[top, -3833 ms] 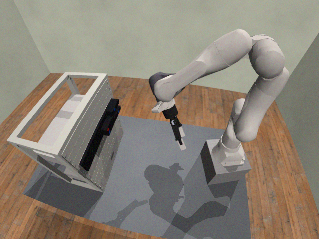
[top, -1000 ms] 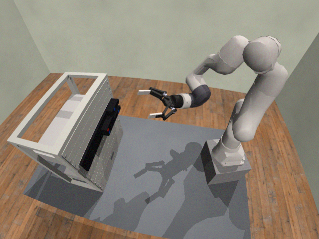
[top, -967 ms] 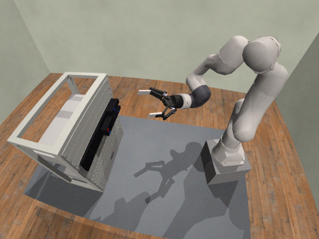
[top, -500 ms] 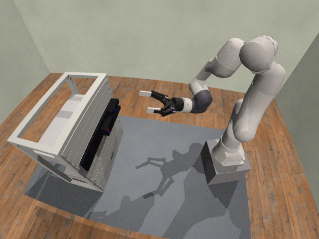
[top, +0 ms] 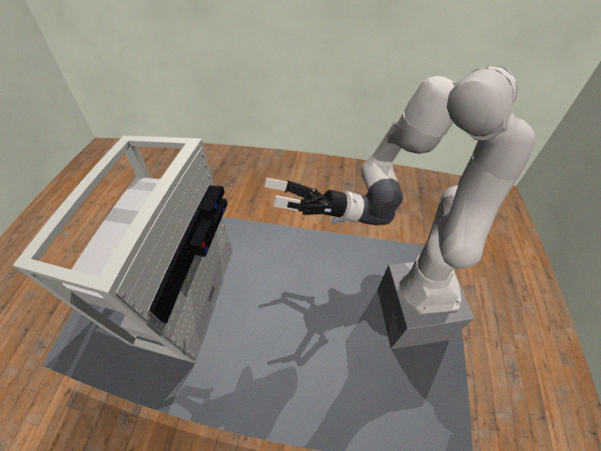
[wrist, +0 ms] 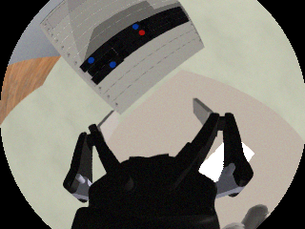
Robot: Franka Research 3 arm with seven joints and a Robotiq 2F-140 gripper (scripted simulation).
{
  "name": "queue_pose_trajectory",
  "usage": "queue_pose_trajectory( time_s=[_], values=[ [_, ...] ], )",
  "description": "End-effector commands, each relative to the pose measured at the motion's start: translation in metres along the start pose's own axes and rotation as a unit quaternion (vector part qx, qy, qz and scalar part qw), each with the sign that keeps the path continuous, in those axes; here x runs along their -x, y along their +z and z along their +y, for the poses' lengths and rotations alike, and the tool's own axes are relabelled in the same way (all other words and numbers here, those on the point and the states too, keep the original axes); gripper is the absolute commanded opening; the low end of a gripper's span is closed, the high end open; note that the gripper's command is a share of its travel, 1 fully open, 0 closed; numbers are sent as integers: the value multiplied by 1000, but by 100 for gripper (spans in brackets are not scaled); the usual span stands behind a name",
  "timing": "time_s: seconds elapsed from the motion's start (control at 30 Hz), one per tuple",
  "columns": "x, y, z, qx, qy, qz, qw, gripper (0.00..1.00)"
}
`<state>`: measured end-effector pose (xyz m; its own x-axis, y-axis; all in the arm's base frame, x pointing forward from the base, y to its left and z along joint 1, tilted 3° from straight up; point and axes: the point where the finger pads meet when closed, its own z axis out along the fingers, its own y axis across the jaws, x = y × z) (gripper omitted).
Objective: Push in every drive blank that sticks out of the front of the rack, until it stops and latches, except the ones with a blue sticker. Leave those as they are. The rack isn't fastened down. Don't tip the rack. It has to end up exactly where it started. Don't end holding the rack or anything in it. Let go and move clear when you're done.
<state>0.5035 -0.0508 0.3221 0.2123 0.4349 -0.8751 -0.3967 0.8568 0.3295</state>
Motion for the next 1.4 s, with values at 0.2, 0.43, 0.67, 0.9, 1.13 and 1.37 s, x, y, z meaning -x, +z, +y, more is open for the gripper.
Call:
queue_pose_trajectory(
  time_s=[0.2,0.43,0.67,0.9,1.13,1.37],
  values=[
    [-12,-7,-15,-52,129,-10,990,100],
    [-20,-11,-20,-74,172,-13,982,100],
    [-34,-18,-25,-104,233,-17,967,100],
    [-47,-23,-27,-127,281,-19,951,100],
    [-57,-27,-27,-145,319,-20,936,100],
    [-68,-31,-27,-161,354,-21,921,100]
  ],
)
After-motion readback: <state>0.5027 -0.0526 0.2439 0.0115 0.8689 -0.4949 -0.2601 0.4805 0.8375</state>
